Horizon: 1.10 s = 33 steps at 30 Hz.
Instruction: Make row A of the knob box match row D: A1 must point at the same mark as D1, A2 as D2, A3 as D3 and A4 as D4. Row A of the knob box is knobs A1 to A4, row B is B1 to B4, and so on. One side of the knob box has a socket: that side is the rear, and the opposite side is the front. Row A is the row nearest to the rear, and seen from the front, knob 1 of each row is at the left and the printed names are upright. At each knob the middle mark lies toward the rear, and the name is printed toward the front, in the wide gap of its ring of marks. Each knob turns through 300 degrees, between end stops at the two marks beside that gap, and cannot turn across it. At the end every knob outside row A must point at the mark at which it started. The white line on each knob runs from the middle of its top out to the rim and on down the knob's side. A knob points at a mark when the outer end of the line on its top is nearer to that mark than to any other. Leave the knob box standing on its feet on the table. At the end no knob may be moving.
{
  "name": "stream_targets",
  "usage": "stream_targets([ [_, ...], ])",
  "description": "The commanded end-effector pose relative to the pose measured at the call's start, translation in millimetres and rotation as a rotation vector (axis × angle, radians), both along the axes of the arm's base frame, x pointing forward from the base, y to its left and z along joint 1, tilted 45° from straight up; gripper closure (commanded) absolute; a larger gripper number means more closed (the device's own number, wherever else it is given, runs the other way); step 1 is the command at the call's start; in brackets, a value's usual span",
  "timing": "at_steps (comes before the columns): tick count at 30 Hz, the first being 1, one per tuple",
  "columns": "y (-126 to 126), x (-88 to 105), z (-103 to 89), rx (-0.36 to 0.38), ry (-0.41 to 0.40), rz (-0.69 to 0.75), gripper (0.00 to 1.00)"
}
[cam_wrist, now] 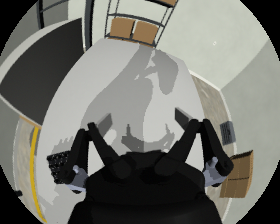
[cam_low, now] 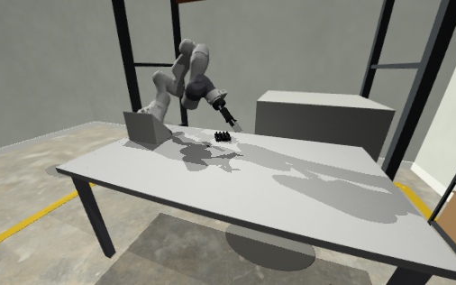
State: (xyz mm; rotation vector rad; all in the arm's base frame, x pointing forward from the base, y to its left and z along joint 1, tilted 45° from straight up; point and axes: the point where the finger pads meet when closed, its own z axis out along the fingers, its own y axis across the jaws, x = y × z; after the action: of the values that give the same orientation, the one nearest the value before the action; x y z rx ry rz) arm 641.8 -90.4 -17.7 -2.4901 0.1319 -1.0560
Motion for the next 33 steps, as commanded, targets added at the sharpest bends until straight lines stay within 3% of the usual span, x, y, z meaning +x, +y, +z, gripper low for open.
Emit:
stream_targets([
  [1, 15, -13.3, 1.2, 0.053, 0.055, 0.029, 0.00],
  [2, 15, -13.3, 1.2, 0.053, 0.055, 0.029, 0.00],
  [4, 31, -32.1, 9.7, 0.054, 0.082, 0.100, 0.00],
  [11, 31, -32.1, 9.7, 0.054, 0.082, 0.100, 0.00],
  [13, 49, -50.5, 19.6, 0.057, 0.107, 0.175, 0.00],
  [17, 49, -50.5, 19.6, 0.057, 0.107, 0.175, 0.00],
  [19, 64, -69.9, 28.4, 0.058, 0.136, 0.247, 0.00],
  [23, 64, -69.9, 28.4, 0.058, 0.136, 0.247, 0.00],
  [25, 84, -90.4, 39.5, 0.061, 0.163, 0.332, 0.00],
  [29, 84, -90.4, 39.5, 0.061, 0.163, 0.332, 0.00],
  [31, 103, -112.4, 49.1, 0.061, 0.196, 0.415, 0.00],
  [33, 103, -112.4, 49.1, 0.061, 0.196, 0.415, 0.00],
])
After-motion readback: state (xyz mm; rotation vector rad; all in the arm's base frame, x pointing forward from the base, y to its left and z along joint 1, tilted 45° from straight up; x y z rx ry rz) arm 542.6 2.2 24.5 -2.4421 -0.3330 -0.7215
